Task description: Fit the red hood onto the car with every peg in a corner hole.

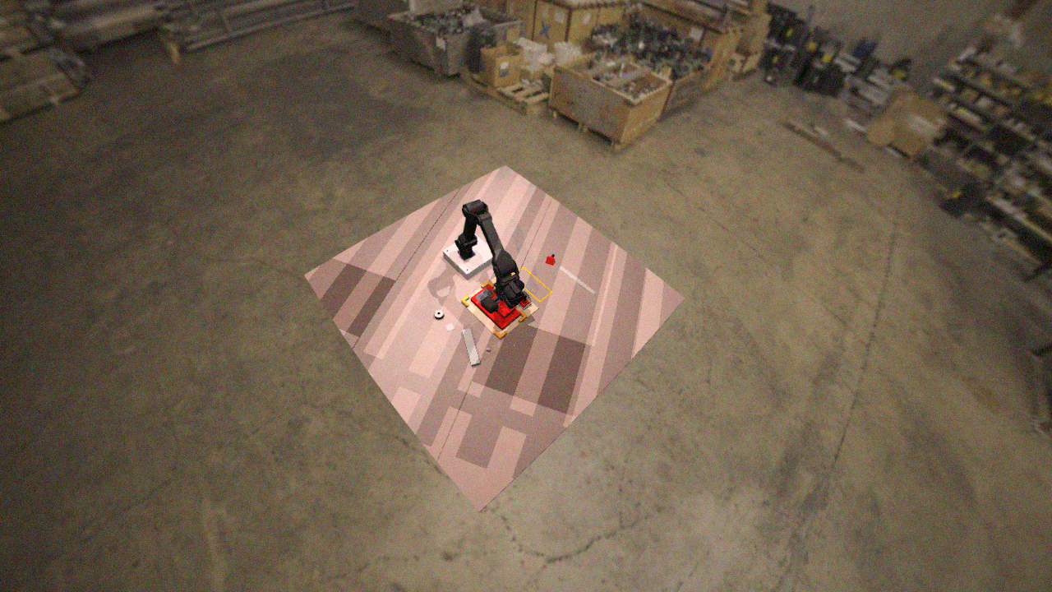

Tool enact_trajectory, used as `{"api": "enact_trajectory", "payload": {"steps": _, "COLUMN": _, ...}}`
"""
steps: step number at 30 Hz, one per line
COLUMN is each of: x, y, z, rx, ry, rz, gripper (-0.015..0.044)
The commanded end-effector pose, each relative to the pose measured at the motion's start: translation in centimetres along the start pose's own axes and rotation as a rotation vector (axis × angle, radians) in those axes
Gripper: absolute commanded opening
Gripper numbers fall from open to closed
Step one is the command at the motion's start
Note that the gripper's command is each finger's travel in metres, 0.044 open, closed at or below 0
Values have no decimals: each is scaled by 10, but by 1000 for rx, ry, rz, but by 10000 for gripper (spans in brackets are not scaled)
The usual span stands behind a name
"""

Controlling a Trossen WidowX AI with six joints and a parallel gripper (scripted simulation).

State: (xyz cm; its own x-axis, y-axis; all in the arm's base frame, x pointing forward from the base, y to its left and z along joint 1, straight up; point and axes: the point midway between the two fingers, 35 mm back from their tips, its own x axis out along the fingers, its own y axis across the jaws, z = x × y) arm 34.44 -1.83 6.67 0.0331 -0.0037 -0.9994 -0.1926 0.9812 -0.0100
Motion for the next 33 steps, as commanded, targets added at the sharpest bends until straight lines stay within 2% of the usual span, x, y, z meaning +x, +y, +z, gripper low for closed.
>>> {"api": "enact_trajectory", "payload": {"steps": 1, "x": 11, "y": -2, "z": -1, "rx": -3, "ry": -1, "rz": -1, "gripper": 0}}
{"api": "enact_trajectory", "payload": {"steps": 33, "x": 20, "y": 0, "z": -1, "rx": -3, "ry": -1, "rz": -1, "gripper": 0}}
